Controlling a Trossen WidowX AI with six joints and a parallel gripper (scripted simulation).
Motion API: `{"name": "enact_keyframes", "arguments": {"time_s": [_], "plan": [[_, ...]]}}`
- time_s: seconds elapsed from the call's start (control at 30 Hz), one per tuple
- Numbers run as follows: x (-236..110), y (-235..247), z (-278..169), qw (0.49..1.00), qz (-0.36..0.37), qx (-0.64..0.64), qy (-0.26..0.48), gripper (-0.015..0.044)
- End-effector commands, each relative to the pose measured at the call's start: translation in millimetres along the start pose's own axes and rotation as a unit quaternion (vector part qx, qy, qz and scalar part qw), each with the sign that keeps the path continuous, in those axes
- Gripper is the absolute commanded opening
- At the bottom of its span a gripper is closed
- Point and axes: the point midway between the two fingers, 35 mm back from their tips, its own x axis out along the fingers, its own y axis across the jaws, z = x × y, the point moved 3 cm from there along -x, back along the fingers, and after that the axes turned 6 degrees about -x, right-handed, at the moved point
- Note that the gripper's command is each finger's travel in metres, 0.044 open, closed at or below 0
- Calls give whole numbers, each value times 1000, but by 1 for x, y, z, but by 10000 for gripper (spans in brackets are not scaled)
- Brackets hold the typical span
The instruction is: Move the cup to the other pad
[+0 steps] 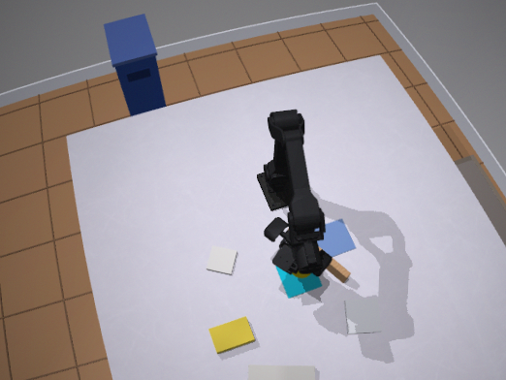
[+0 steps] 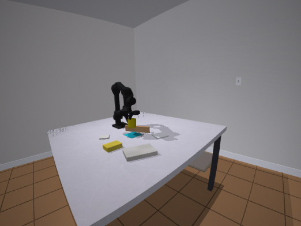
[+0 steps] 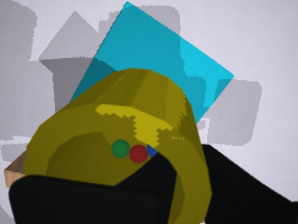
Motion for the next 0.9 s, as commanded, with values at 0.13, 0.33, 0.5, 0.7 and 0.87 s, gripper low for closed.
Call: {"name": "enact_keyframes", "arguments": {"time_s": [0.13, 0.33, 0.5, 0.7, 0.87], "plan": [[11, 0, 0, 1000, 1, -3, 1, 0], [18, 1, 1, 1000, 1, -3, 1, 0], [24, 1, 1, 1000, 1, -3, 1, 0], [32, 1, 1, 1000, 1, -3, 1, 0], [39, 1, 1, 1000, 1, -3, 1, 0]]}}
